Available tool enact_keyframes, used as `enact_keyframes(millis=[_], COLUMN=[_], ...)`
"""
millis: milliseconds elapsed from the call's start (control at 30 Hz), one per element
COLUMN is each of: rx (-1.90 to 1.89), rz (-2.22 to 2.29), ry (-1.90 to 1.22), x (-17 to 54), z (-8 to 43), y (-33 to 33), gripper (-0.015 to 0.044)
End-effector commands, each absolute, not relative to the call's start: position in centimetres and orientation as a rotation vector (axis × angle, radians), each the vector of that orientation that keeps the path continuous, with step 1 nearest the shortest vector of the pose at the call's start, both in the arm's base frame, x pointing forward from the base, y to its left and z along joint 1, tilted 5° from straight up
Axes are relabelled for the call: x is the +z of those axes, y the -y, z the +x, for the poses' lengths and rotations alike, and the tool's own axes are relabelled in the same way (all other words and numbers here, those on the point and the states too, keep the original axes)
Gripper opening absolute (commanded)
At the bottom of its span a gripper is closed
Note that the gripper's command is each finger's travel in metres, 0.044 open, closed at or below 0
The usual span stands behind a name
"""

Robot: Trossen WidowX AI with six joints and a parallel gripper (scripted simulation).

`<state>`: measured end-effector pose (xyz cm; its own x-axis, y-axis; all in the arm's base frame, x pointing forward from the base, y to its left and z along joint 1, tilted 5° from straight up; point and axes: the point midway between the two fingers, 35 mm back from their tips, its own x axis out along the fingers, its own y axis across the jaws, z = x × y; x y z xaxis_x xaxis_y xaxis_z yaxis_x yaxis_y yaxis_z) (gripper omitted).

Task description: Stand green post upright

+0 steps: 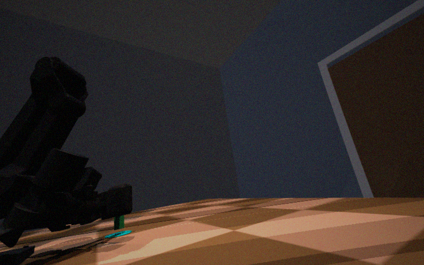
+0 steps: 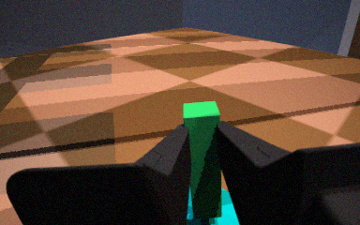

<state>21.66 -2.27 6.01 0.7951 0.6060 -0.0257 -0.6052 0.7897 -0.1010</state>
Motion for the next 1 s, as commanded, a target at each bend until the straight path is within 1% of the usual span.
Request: enact_keyframes(millis=[0, 400, 867, 900, 967], rx=[0.655, 0.656, 0.656, 0.656, 0.656], rz=[-0.112, -0.112, -0.112, -0.112, -0.11], ry=[0.001, -0.001, -0.001, -0.001, -0.001], x=[5.2, 5.04, 5.04, 5.04, 5.15], z=[21.67, 21.66, 21.66, 21.66, 21.7], y=[1.97, 1.9, 1.9, 1.9, 1.97], gripper=[0.0023, 0.0023, 0.039, 0.04, 0.04])
